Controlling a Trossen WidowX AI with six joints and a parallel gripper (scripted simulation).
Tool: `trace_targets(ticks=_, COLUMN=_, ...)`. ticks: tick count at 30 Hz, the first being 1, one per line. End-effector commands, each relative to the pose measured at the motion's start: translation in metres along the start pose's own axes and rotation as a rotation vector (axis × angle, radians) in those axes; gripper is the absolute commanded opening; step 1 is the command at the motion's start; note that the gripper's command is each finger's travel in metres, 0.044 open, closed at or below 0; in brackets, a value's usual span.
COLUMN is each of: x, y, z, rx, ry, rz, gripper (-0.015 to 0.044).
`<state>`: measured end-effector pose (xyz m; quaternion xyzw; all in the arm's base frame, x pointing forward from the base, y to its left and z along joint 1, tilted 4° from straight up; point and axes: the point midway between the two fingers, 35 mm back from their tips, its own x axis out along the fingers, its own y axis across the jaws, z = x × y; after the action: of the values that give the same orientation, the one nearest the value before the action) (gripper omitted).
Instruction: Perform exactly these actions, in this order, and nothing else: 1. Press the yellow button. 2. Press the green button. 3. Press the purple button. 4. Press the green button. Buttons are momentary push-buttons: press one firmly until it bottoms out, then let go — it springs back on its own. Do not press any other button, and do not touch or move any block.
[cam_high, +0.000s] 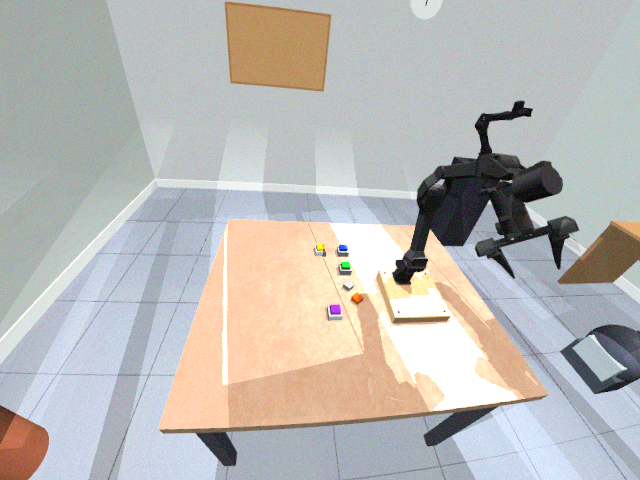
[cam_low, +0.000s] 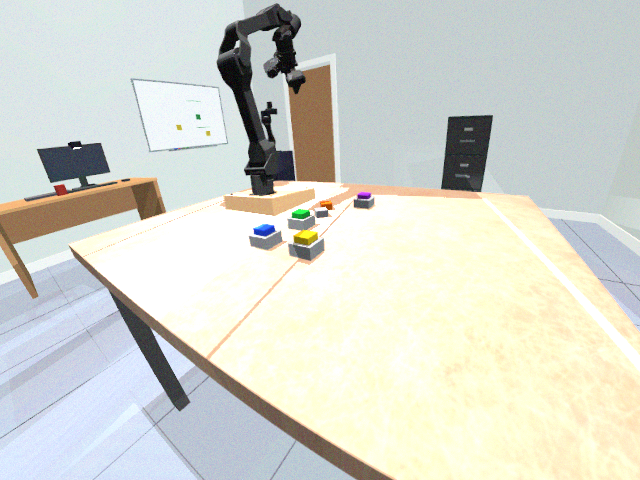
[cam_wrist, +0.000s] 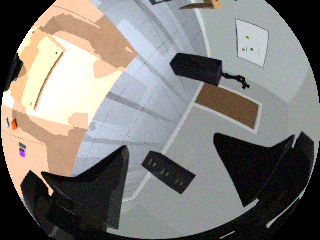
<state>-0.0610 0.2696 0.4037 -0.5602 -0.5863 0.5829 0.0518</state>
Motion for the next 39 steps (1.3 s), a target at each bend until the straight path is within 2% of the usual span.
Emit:
trace_targets(ticks=1, x=0.009, y=0.048, z=-0.054, rx=0.305, ry=0.134, rz=0.133, gripper=0.04)
trace_targets(ticks=6, x=0.002, y=0.118, z=-0.11, rx=0.673, ry=0.307, rz=0.254, gripper=0.04)
trace_targets(ticks=11, x=-0.024, y=0.195, z=-0.149, rx=1.038, ry=0.487, rz=0.338, gripper=0.04)
trace_targets(ticks=20, x=-0.098, y=0.336, z=-0.166, rx=1.678, ry=0.818, rz=0.405, gripper=0.04)
trace_targets(ticks=29, x=-0.185, y=0.458, z=-0.116, rx=2.289, ry=1.154, rz=0.364, gripper=0.04)
trace_targets(ticks=39, x=-0.266, y=0.552, z=0.004, rx=2.943, ry=1.528, rz=0.178, gripper=0.04)
